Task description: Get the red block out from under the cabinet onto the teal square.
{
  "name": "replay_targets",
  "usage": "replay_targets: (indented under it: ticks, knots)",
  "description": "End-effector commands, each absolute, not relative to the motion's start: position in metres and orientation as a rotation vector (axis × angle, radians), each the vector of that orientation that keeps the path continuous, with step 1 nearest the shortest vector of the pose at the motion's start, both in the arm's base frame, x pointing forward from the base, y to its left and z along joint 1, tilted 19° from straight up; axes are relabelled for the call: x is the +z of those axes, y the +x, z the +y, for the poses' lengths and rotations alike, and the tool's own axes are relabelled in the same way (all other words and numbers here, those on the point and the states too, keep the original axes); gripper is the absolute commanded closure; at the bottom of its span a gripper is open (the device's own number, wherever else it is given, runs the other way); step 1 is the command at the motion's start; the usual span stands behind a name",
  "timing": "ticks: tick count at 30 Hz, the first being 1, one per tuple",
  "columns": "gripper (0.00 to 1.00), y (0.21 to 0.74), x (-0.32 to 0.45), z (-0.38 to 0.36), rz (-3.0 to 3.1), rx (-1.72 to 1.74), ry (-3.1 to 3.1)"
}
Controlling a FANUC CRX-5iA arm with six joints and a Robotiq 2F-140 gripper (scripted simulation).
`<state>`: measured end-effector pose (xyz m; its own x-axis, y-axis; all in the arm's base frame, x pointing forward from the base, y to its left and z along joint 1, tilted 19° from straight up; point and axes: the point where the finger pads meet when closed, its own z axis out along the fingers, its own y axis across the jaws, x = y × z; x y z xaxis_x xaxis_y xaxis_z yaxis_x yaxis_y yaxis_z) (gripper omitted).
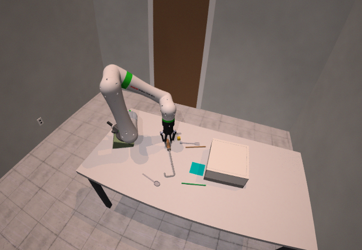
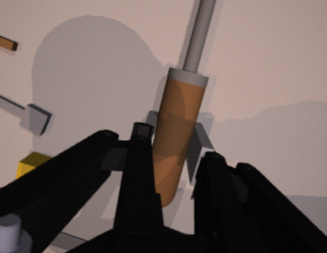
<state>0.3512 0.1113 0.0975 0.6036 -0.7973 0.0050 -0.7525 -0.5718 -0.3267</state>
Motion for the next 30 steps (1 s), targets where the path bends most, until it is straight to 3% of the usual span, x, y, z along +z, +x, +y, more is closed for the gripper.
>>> replay_targets:
  ticks: [1, 30]
  knots:
    - [1.0, 0.353, 0.098, 0.11, 1.17, -0.23, -2.589]
    - [1.0, 0.374, 0.102, 0.102, 0.192, -0.37, -2.895]
